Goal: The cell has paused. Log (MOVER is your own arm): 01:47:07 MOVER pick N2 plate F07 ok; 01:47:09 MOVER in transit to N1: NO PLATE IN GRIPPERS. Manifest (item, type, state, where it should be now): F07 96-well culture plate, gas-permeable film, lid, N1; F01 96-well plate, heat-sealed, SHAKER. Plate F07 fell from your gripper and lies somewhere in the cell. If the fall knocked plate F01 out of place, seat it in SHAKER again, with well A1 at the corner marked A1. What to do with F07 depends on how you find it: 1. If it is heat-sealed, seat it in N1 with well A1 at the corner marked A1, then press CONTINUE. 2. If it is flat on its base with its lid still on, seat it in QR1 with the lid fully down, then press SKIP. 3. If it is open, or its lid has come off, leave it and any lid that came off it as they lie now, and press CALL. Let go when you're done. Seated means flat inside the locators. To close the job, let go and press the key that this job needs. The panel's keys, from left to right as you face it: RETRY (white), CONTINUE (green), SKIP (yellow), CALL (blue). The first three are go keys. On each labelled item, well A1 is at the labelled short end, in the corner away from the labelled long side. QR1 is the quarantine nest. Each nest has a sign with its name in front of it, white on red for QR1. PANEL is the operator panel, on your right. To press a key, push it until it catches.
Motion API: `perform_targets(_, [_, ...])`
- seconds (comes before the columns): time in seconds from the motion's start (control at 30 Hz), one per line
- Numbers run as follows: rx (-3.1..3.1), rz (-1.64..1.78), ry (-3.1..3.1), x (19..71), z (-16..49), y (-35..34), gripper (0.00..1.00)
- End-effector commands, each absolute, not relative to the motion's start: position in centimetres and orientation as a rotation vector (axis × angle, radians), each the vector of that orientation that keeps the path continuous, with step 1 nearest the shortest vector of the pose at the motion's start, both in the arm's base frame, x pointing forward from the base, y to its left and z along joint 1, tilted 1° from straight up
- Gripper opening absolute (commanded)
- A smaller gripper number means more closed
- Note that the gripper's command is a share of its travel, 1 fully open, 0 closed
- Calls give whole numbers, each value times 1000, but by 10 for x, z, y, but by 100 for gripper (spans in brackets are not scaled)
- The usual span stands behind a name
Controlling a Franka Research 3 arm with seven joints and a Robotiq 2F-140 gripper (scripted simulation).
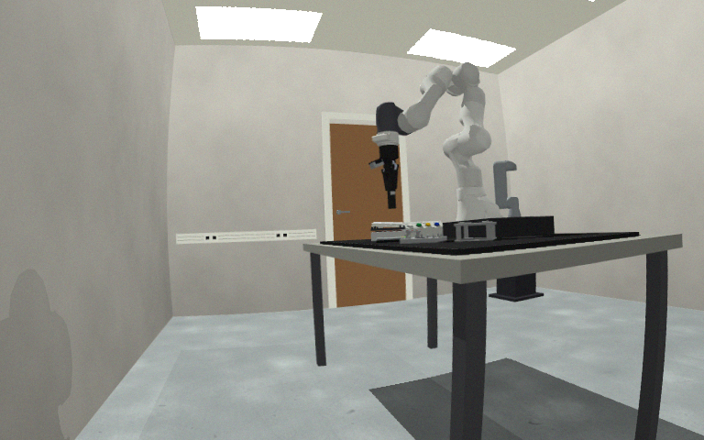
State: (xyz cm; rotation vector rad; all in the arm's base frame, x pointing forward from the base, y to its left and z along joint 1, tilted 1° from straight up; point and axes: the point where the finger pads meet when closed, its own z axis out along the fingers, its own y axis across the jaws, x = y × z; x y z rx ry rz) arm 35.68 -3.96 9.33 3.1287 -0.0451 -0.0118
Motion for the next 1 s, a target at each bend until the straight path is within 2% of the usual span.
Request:
perform_targets(0.0, [3129, -3, -35, 358, 94, -40, 10])
perform_targets(0.23, [3127, -2, -120, 357, 94, -57, 10])
perform_targets(0.57, [3048, 2, -704, 321, 94, -177, 10])
perform_targets(0.97, [3037, 2, -750, 316, 94, -187, 10])
